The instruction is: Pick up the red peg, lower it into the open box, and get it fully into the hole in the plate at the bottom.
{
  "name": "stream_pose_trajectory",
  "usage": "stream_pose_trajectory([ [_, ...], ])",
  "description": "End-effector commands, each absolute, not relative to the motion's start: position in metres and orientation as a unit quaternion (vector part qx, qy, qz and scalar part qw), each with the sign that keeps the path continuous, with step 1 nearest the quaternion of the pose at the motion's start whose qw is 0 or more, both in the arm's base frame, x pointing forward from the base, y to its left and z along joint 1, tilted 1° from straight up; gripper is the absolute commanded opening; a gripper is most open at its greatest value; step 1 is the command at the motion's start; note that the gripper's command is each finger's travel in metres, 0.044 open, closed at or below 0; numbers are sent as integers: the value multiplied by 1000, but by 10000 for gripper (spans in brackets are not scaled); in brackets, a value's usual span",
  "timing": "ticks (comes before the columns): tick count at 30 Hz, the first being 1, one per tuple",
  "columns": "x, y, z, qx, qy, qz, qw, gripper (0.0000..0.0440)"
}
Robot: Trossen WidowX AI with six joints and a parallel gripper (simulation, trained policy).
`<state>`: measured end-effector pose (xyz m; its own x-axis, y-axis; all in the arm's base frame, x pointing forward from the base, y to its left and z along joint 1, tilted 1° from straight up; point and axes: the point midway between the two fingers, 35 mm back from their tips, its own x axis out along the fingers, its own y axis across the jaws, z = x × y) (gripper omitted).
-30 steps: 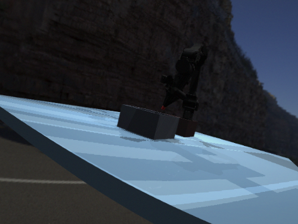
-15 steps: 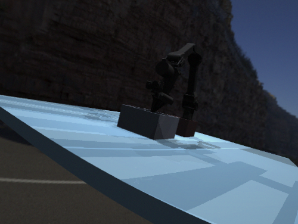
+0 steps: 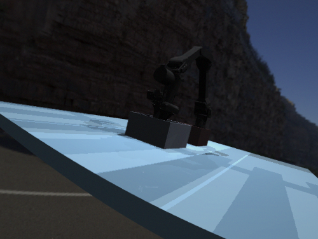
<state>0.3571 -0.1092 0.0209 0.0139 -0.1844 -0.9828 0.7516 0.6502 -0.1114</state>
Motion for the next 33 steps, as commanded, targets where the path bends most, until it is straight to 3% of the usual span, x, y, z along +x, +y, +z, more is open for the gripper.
stream_pose_trajectory([
  [1, 370, -111, 24, 241, 611, -335, 676, 354],
  [5, 387, -112, 29, 252, 610, -318, 681, 439],
  [15, 437, -106, 52, 281, 584, -266, 714, 440],
  [33, 439, -106, 53, 282, 582, -263, 716, 440],
])
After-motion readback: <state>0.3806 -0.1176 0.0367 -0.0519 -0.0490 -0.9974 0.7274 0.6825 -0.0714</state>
